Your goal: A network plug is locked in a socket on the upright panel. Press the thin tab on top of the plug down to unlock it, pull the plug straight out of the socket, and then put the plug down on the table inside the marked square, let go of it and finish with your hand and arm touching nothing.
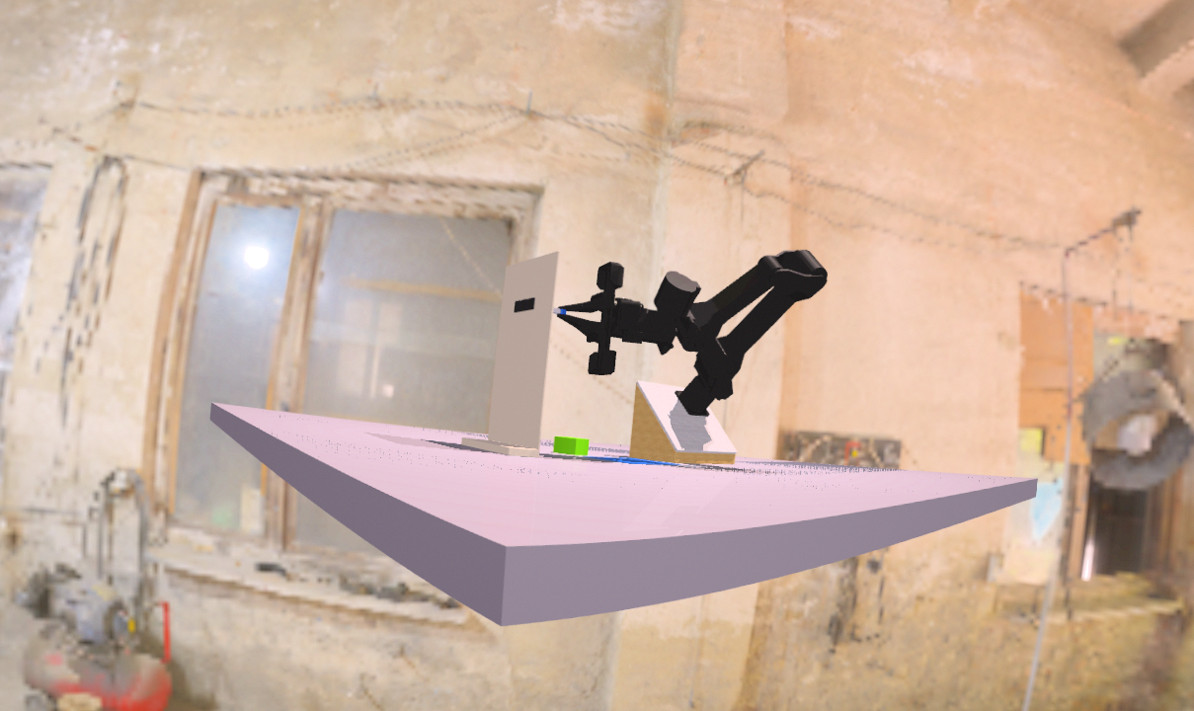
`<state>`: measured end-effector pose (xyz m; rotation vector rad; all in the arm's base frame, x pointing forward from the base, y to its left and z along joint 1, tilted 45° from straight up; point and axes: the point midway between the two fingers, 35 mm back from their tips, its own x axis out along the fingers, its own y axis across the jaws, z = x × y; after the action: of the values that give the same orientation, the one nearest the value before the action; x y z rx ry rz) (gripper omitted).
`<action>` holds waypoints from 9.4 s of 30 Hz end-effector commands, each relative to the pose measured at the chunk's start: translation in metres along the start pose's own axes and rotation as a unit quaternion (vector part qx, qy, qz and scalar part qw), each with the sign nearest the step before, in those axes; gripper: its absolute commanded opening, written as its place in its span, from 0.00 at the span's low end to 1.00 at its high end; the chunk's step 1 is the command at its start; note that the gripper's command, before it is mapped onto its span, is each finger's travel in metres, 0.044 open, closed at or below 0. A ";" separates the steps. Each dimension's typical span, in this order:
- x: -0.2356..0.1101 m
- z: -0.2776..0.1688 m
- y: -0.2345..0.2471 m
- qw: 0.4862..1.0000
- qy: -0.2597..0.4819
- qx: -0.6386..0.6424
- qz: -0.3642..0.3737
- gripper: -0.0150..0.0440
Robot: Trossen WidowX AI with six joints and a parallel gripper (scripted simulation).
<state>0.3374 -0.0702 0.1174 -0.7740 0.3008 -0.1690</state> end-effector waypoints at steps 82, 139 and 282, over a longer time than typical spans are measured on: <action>-0.029 0.002 0.002 1.000 0.005 0.001 0.002 0.25; -0.060 -0.005 0.034 0.975 0.025 0.041 0.216 0.25; -0.146 0.008 0.173 0.880 0.097 0.054 0.462 0.52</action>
<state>0.2090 0.0946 0.0264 -0.4333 0.8204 0.6392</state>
